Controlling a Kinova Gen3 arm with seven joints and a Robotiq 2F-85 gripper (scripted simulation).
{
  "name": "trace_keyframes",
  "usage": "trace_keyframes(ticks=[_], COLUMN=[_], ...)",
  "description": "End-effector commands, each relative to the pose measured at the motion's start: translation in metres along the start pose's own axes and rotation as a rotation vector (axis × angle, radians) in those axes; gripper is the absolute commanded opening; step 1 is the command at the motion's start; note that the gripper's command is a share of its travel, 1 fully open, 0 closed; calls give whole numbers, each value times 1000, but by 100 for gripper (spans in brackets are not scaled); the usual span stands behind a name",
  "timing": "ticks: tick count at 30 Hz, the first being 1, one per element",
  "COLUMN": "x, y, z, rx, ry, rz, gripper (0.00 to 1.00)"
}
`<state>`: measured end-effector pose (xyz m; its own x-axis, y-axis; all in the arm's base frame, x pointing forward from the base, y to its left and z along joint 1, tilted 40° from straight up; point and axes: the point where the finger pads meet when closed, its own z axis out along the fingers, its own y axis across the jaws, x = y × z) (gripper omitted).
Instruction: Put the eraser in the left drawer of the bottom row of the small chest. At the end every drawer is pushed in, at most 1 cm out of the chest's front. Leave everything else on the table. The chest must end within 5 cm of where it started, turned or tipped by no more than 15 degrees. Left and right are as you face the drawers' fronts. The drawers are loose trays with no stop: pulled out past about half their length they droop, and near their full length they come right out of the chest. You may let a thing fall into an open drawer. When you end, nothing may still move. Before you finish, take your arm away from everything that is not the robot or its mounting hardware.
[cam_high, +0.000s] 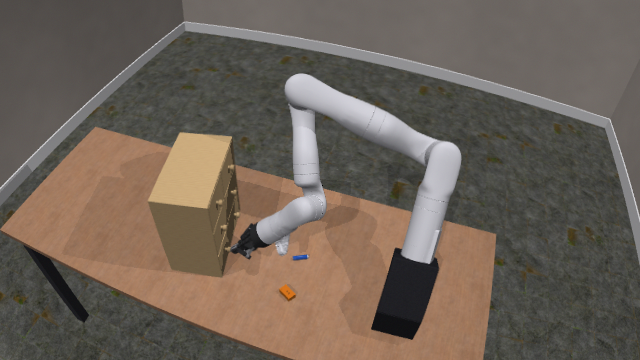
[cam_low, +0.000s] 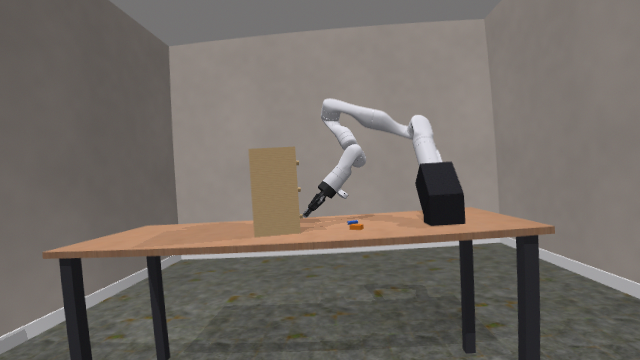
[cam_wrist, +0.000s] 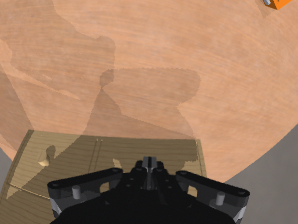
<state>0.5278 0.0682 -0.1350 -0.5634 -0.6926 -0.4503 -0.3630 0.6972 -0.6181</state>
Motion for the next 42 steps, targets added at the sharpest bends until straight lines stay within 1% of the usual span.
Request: trace_keyframes(ticks=[1, 21, 25, 29, 31, 32, 34, 36, 42], x=[-3, -2, 7, 19, 19, 26, 28, 35, 35], y=[-1, 0, 1, -1, -1, 2, -1, 2, -1], z=[0, -1, -8, -22, -22, -26, -31, -35, -38], rx=[1, 0, -1, 2, 2, -6, 2, -6, 0], ry=[-2, -1, -3, -8, -8, 2, -8, 2, 4], rz=[-5, -7, -12, -12, -12, -12, -11, -11, -8], gripper=[0, 0, 0, 0, 0, 0, 0, 0, 0])
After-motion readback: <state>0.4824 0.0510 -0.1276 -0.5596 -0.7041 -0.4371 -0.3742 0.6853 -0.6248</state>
